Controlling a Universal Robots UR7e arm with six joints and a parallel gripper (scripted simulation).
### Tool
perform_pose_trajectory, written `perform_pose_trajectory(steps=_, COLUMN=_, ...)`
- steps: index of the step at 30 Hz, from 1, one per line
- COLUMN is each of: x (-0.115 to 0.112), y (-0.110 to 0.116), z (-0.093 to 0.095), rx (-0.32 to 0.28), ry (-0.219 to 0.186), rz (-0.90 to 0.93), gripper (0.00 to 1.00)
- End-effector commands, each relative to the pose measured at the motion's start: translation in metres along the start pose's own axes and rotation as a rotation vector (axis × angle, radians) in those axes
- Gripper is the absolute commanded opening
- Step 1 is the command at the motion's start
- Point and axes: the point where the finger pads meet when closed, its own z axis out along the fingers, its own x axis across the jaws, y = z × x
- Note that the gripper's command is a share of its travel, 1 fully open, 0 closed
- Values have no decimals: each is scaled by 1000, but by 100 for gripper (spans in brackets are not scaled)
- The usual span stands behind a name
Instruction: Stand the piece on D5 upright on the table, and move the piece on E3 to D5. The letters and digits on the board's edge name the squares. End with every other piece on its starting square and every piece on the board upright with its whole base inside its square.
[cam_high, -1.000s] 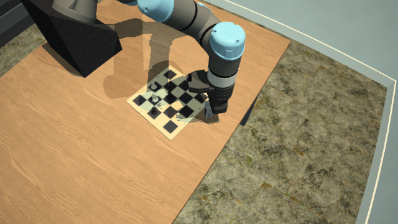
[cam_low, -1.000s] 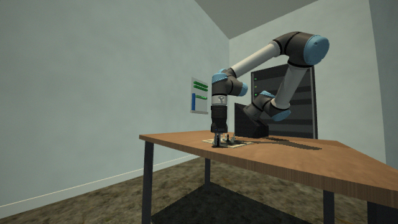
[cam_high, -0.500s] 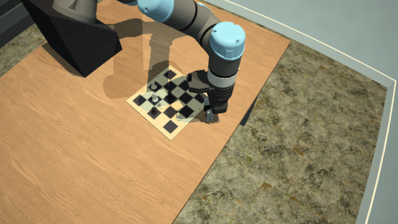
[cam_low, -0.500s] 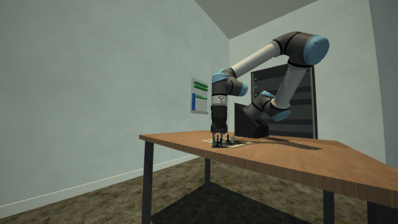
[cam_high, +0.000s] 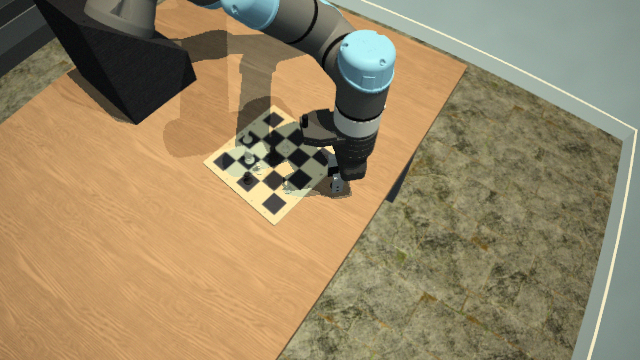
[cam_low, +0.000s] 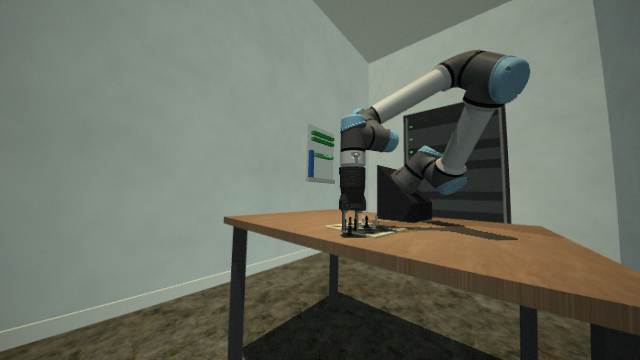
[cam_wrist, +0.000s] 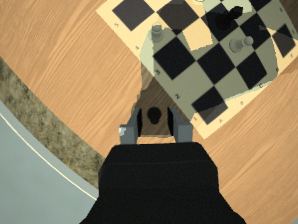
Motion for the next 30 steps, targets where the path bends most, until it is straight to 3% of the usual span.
perform_pose_trajectory(steps=1, x=-1, y=1, z=-21, rx=-1, ry=-2, rz=-1, gripper=68)
perform_pose_trajectory(steps=3, x=-1, y=1, z=-21, rx=-1, ry=-2, rz=-1, gripper=68)
perform_pose_trajectory(steps=14, x=-1, y=0, z=-75, rx=-1, ry=-2, rz=-1, gripper=68)
perform_pose_trajectory(steps=23, x=-1, y=0, z=-82, rx=-1, ry=-2, rz=-1, gripper=68)
perform_pose_trajectory(steps=24, x=-1, y=0, z=-82, rx=-1, ry=-2, rz=-1, gripper=100)
perform_pose_trajectory(steps=30, x=-1, y=0, z=-82, rx=-1, ry=-2, rz=-1, gripper=100)
